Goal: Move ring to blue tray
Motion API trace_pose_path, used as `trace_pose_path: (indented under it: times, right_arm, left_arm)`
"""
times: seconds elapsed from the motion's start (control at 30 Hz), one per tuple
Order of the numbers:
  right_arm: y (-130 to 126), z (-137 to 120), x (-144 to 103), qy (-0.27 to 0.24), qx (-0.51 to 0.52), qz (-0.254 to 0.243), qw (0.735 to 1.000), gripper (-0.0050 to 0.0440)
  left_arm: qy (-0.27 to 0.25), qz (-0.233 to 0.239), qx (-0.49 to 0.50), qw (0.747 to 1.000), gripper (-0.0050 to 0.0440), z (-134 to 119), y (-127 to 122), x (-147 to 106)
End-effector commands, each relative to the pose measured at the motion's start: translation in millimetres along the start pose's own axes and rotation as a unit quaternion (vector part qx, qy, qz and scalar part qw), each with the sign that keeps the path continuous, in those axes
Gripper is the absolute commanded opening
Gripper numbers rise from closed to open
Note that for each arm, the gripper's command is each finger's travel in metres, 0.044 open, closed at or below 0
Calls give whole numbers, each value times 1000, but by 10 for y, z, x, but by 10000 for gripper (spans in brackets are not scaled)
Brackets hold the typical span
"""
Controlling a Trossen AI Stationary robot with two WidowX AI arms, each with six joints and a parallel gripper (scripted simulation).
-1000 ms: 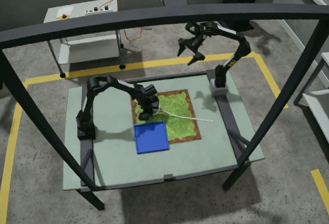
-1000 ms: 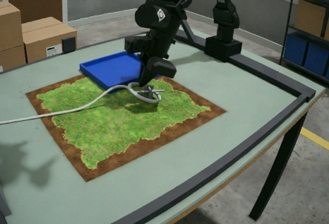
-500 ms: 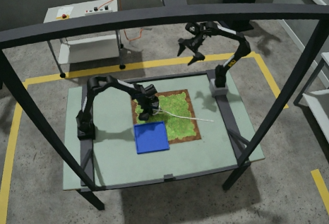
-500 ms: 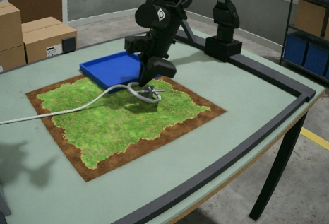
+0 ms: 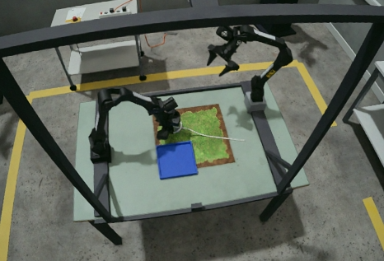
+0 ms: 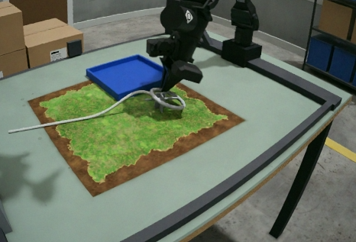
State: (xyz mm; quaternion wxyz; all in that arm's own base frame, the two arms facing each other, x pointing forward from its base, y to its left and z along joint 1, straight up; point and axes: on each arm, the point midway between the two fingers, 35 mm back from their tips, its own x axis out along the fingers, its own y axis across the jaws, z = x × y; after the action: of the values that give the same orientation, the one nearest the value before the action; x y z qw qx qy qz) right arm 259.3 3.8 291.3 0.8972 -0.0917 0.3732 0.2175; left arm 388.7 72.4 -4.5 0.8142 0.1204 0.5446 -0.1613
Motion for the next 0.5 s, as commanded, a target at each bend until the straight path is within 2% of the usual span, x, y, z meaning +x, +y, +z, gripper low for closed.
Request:
trace_pose_path:
  times: [0.0, 0.2, 0.3, 0.47]
  right_arm:
    - [2, 31, -38, -5, -3, -3, 1000, 440]
    - [2, 31, -38, -5, -3, -3, 1000, 440]
    - [2, 31, -38, -5, -3, -3, 1000, 440]
    - [2, 31, -38, -5, -3, -3, 1000, 440]
  left_arm:
    - [-18, 10, 7, 1000, -50, 91, 16, -115]
    - [-20, 13, 7, 1000, -50, 121, 38, -135]
    - [4, 8, 4, 1000, -50, 116, 36, -74]
    - [60, 7, 4, 998, -50, 187, 35, -148]
